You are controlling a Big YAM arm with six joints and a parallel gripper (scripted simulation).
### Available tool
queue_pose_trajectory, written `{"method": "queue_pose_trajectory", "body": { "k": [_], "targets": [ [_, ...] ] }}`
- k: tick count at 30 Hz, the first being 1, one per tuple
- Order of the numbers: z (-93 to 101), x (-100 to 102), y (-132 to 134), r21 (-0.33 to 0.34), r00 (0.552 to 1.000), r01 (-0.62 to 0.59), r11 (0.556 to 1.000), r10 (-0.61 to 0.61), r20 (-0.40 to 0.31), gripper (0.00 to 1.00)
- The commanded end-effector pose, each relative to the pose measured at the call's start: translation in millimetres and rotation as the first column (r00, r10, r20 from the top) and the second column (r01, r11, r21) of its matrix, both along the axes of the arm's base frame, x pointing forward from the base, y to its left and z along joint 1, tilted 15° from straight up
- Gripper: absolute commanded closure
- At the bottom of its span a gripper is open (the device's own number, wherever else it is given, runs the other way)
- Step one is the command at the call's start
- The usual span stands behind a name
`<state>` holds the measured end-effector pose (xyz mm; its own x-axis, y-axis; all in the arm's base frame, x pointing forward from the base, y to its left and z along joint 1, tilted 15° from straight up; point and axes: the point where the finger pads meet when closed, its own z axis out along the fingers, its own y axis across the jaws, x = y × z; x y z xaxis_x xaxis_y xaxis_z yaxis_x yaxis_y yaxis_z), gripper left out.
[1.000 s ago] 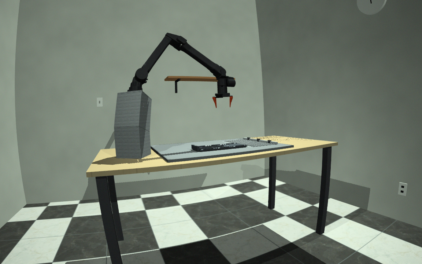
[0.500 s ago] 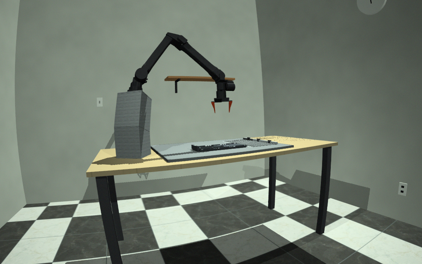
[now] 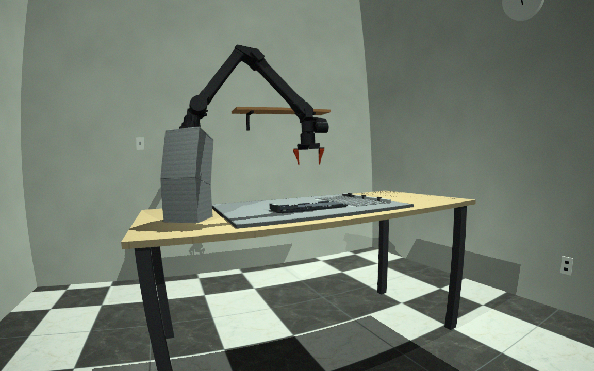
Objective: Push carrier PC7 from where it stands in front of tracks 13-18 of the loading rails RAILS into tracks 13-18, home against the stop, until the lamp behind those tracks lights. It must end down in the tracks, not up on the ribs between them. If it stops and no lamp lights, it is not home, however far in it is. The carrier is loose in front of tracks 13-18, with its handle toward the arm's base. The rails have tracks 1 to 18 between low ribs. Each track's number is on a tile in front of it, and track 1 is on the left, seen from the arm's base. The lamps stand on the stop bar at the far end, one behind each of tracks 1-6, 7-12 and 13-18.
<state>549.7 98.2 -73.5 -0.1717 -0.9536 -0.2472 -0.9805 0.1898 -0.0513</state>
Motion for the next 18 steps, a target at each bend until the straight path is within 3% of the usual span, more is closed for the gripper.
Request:
{"method": "queue_pose_trajectory", "body": {
  "k": [1,18],
  "targets": [
    [-15.7,-3.2,-17.2,-0.001,0.999,-0.040,0.999,0.040,0.015,0.00],
    [-60.8,-51.1,-54.2,-0.011,0.990,-0.133,0.991,0.134,0.034,0.00]
  ]
}}
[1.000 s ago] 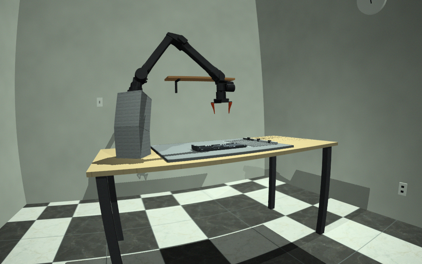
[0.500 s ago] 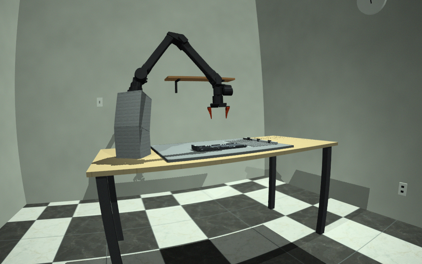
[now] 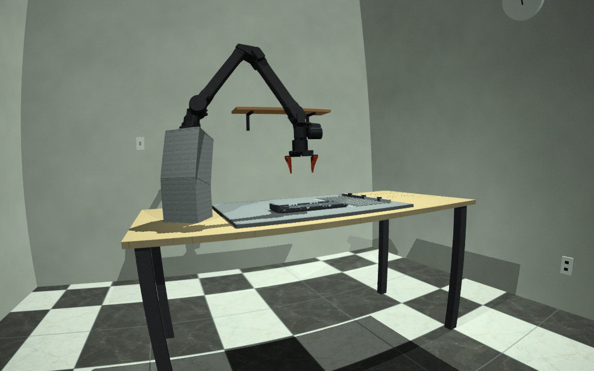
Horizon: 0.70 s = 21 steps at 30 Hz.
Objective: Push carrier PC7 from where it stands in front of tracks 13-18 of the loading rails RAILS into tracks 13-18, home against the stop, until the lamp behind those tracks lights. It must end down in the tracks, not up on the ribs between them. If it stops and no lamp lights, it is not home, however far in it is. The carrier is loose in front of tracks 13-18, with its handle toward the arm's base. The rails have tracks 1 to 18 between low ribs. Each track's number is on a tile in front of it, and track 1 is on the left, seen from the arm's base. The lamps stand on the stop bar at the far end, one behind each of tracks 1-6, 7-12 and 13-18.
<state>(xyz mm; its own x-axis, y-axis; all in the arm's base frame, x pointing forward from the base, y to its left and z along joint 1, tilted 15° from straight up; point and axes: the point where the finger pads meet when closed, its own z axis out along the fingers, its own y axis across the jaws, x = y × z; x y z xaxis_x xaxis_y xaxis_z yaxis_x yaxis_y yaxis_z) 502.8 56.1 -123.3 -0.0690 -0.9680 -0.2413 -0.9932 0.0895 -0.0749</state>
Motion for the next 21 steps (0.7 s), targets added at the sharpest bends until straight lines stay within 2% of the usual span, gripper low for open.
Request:
{"method": "queue_pose_trajectory", "body": {
  "k": [1,3,6,13,15,18,21],
  "targets": [
    [-13.7,-7.8,-14.5,0.001,0.999,-0.033,0.999,0.033,0.012,0.00],
    [-13.7,-7.8,-14.5,0.001,0.999,-0.033,0.999,0.033,0.012,0.00],
    [-21.5,-19.2,-20.9,-0.003,0.997,-0.080,0.997,0.080,0.023,0.00],
    [-39.0,-46.3,-35.7,-0.003,0.997,-0.080,0.997,0.080,0.022,0.00],
    [-43.3,-54.9,-39.1,-0.007,0.991,-0.127,0.992,0.127,0.033,0.00],
    [-49.7,-67.6,-44.6,-0.007,0.991,-0.127,0.992,0.127,0.032,0.00],
    [-51.6,-72.1,-46.1,-0.010,0.986,-0.159,0.987,0.159,0.040,0.00]
  ]
}}
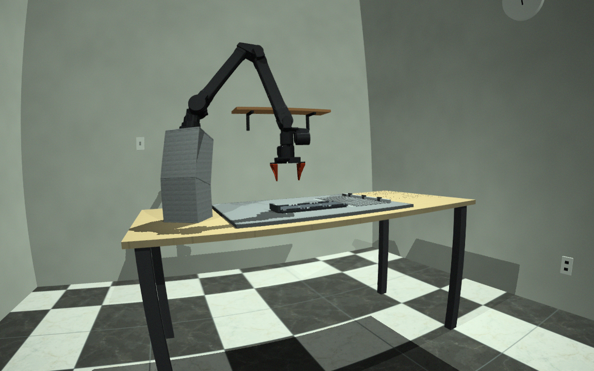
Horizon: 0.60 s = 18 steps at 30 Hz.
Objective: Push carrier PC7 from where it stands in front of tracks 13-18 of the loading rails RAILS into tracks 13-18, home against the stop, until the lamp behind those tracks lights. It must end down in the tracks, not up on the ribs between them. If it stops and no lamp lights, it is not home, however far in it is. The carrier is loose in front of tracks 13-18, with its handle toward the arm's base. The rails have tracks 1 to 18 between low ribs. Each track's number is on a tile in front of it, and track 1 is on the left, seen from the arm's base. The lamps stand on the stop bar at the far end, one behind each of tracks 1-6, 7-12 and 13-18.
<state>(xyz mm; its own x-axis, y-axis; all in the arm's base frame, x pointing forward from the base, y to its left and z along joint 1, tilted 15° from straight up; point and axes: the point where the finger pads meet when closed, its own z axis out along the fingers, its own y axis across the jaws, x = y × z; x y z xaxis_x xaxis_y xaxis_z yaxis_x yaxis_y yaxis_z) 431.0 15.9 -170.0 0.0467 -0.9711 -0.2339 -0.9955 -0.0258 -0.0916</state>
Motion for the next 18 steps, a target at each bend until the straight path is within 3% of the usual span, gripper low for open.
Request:
{"method": "queue_pose_trajectory", "body": {
  "k": [1,14,17,18],
  "targets": [
    [-6.8,-4.8,-7.4,0.000,0.998,-0.059,0.998,0.059,0.028,0.00],
    [-28.1,-64.2,-25.5,-0.003,0.994,-0.106,0.994,0.106,0.038,0.00],
    [-29.1,-67.4,-24.9,-0.003,0.993,-0.110,0.994,0.110,0.038,0.00],
    [-28.0,-59.5,-21.6,-0.007,0.991,-0.122,0.993,0.122,0.050,0.00]
  ]
}}
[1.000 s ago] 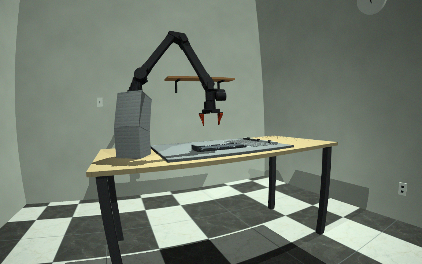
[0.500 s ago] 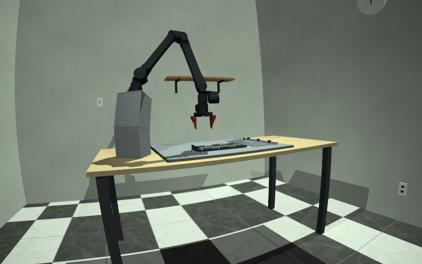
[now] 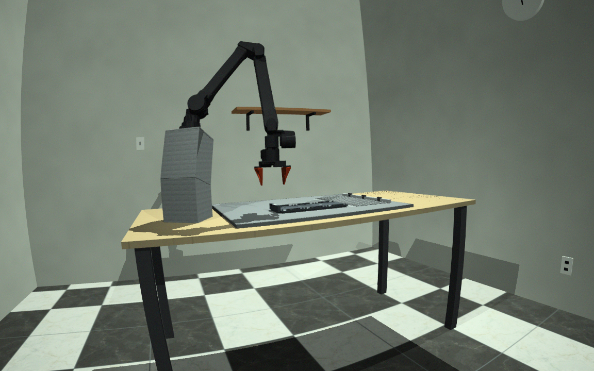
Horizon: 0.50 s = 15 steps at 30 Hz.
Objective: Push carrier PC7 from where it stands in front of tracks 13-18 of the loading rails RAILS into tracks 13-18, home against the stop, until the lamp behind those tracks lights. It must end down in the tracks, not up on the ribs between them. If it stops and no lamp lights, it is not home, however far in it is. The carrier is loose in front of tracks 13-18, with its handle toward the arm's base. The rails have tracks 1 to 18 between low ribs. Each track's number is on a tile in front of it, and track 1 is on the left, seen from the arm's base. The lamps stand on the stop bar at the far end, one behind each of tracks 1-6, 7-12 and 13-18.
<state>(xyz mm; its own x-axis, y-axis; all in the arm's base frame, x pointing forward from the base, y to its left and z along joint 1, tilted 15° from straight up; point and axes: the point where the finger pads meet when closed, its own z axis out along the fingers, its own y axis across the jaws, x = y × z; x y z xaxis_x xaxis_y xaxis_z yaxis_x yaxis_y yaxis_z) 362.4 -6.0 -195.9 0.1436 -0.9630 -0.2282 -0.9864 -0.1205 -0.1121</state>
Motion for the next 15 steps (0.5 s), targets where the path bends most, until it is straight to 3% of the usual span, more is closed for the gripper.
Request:
{"method": "queue_pose_trajectory", "body": {
  "k": [1,9,15],
  "targets": [
    [-0.3,14.4,0.5,0.000,0.999,-0.030,1.000,0.030,0.039,0.00],
    [3.8,10.5,-1.1,-0.001,0.999,-0.014,1.000,0.014,0.030,0.00],
    [-8.0,13.4,5.6,0.001,0.999,-0.026,1.000,0.026,0.032,0.00]
  ]
}}
